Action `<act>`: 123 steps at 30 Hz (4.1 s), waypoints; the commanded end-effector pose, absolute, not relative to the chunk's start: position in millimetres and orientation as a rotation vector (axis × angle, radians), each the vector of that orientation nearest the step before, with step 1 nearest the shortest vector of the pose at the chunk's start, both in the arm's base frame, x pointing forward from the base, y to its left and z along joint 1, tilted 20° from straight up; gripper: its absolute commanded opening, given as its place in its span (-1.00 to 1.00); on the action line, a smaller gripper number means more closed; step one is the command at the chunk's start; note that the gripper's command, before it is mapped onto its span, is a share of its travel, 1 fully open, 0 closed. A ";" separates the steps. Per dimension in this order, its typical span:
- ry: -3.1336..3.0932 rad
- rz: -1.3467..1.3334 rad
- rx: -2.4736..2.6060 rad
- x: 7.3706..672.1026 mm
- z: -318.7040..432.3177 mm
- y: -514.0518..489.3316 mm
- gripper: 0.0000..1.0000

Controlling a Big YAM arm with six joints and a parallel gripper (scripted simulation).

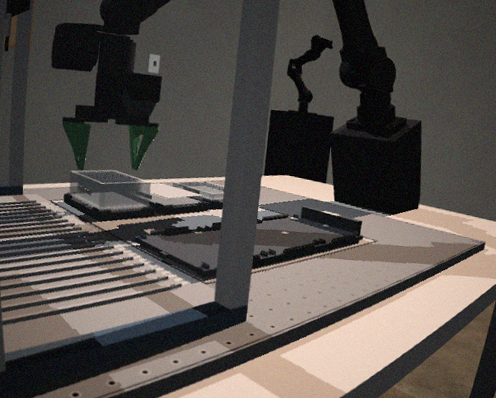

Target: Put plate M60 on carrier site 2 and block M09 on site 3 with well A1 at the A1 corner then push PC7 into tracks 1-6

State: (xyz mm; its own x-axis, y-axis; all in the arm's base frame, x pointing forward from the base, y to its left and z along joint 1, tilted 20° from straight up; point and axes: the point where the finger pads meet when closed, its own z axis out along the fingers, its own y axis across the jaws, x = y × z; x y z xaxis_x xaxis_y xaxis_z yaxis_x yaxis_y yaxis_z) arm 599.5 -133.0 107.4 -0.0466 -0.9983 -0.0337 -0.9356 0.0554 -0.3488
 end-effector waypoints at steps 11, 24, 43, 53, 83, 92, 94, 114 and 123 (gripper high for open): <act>2.033 -0.357 -1.981 609.6 108.8 -126.1 1.00; 2.035 -0.372 -1.965 610.3 117.2 -124.9 1.00; 2.034 -0.372 -1.965 610.5 117.4 -124.9 1.00; 2.040 -0.362 -1.968 611.1 109.5 -125.0 1.00; 2.049 -0.362 -1.957 620.9 85.4 -125.6 1.00; 2.045 -0.372 -1.954 627.5 80.7 -126.6 1.00; 2.043 -0.374 -1.952 629.2 79.8 -126.8 1.00; 2.042 -0.375 -1.953 634.0 71.2 -127.2 1.00; 2.042 -0.375 -1.953 634.0 71.2 -127.2 1.00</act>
